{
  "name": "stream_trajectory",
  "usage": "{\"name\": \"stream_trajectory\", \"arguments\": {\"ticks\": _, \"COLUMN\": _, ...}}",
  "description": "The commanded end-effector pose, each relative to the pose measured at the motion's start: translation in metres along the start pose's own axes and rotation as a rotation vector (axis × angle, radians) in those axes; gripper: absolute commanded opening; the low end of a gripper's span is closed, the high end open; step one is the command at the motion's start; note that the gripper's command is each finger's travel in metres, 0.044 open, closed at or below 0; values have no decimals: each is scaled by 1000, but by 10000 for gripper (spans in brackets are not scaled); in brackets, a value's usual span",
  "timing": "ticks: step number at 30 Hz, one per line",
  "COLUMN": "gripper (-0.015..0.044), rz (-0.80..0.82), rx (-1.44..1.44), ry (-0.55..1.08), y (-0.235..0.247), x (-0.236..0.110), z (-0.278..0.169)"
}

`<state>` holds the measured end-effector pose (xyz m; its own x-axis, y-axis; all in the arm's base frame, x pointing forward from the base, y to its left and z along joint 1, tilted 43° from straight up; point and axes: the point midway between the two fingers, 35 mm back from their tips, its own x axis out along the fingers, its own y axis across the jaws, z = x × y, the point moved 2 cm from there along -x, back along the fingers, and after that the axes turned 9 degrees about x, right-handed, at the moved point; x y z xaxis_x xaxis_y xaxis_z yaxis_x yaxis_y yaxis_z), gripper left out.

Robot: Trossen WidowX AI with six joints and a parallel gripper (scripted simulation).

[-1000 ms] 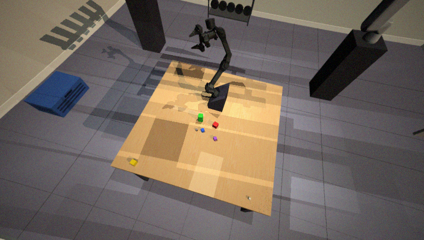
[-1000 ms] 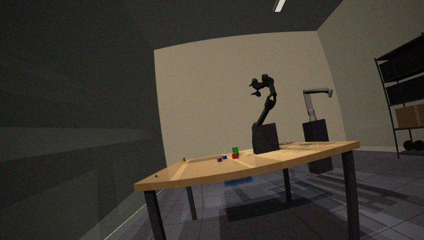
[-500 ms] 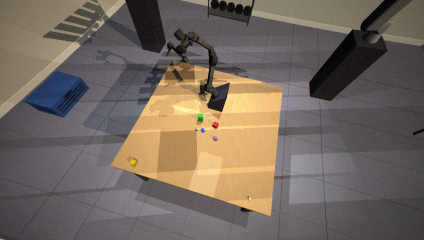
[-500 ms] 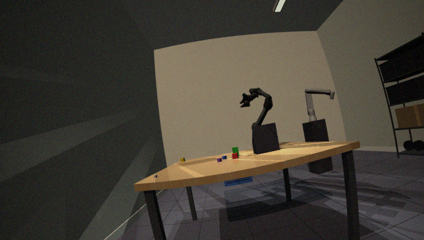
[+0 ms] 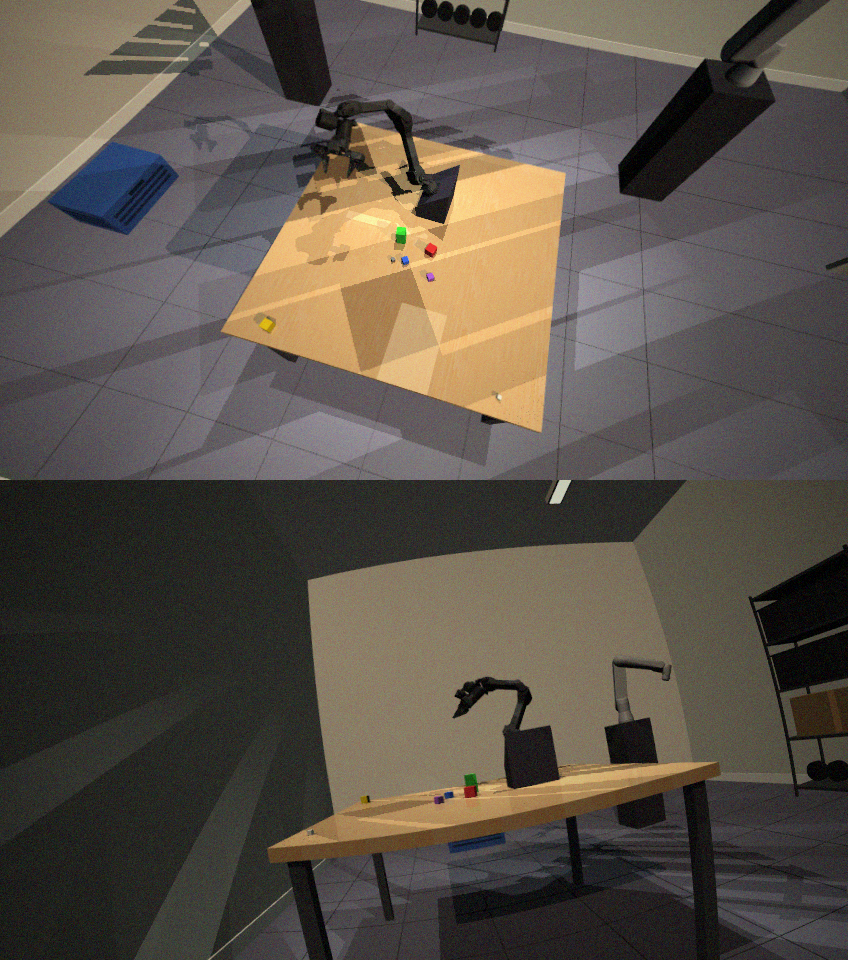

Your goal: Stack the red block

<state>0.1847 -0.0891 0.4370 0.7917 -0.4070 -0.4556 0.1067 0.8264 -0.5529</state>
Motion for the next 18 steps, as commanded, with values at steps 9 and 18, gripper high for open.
{"name": "stream_trajectory", "arguments": {"ticks": 9, "gripper": 440, "rz": 208, "rx": 213, "ry": 230, "y": 74, "x": 112, "z": -3}}
{"name": "stream_trajectory", "arguments": {"ticks": 18, "gripper": 440, "rz": 254, "rx": 336, "ry": 485, "y": 161, "x": 179, "z": -26}}
